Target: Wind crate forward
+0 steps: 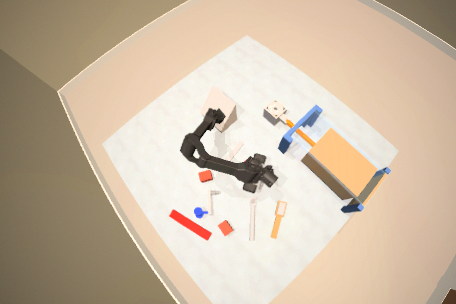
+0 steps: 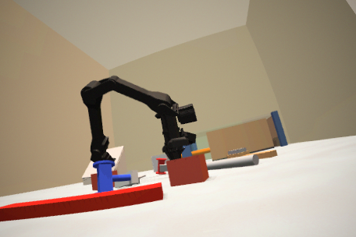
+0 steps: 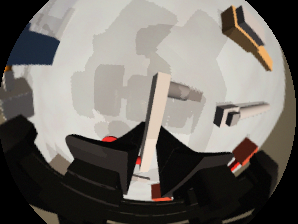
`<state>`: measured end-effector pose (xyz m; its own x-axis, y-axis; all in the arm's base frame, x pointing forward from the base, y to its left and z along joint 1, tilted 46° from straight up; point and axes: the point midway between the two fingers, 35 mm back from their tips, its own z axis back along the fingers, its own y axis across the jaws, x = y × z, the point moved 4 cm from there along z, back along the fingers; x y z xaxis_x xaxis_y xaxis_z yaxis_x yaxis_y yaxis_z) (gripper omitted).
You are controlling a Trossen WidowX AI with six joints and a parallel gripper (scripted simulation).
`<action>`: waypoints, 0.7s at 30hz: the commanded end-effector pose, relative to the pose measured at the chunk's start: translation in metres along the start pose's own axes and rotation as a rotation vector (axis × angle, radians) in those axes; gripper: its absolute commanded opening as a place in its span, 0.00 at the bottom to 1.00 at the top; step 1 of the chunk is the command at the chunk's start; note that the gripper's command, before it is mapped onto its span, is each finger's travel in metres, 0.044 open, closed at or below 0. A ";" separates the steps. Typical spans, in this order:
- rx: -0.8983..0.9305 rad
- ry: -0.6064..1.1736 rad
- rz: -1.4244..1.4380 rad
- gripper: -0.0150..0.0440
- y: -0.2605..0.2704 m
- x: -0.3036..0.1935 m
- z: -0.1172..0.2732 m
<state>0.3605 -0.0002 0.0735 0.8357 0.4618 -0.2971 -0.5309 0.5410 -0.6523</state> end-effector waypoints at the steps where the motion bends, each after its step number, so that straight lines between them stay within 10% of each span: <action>1: 0.000 0.000 -0.002 0.25 0.000 0.000 0.000; 21: -0.013 -0.006 0.087 0.25 0.003 0.000 0.154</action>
<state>0.3445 0.0986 0.1657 0.7870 0.5140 -0.3413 -0.5962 0.4914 -0.6349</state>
